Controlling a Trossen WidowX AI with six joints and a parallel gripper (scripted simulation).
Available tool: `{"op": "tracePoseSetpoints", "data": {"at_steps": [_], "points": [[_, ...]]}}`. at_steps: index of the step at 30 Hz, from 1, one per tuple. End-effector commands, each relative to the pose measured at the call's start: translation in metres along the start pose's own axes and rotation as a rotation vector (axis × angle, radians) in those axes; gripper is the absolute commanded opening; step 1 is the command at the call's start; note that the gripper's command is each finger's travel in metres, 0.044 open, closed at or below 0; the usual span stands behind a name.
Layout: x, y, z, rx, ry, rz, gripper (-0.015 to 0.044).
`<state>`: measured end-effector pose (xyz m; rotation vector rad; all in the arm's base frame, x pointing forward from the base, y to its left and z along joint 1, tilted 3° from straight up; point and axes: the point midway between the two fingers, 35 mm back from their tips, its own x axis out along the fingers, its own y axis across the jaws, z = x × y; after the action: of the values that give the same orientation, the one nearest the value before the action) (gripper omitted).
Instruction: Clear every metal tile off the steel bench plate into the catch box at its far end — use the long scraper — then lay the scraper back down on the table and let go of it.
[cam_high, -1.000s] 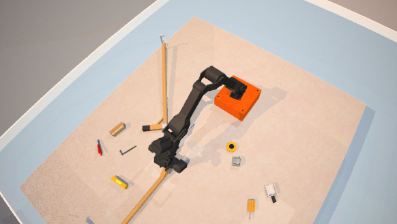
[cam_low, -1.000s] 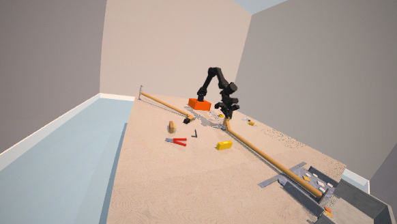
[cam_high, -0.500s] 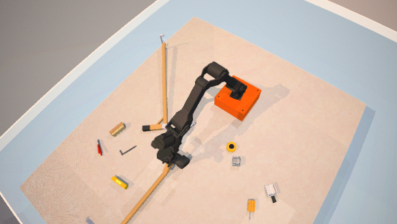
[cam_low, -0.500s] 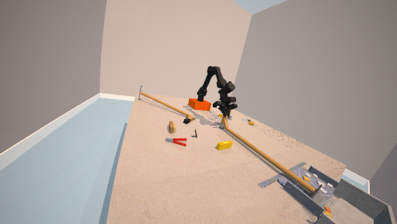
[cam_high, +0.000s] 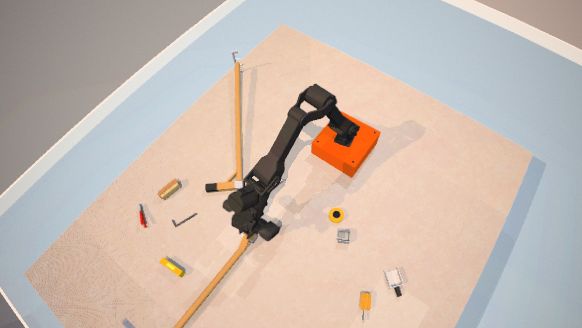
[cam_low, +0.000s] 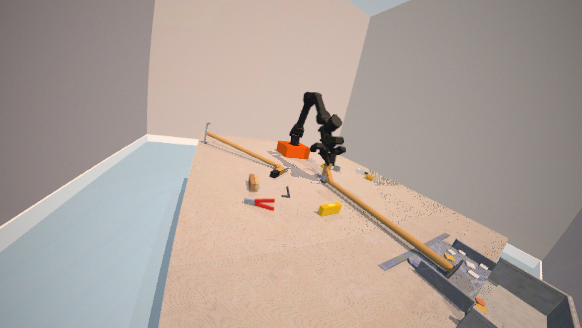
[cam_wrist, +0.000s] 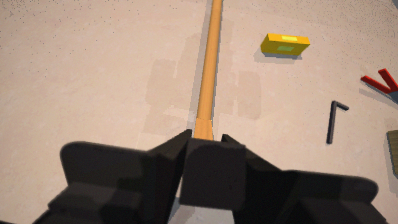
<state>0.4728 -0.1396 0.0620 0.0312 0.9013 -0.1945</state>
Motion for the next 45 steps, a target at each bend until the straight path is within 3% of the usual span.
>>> {"op": "tracePoseSetpoints", "data": {"at_steps": [1, 45], "points": [[-0.01, -0.001, 0.002, -0.001, -0.023, 0.0, 0.0], [-0.05, -0.002, -0.051, 0.0, -0.023, -0.001, 0.0]]}}
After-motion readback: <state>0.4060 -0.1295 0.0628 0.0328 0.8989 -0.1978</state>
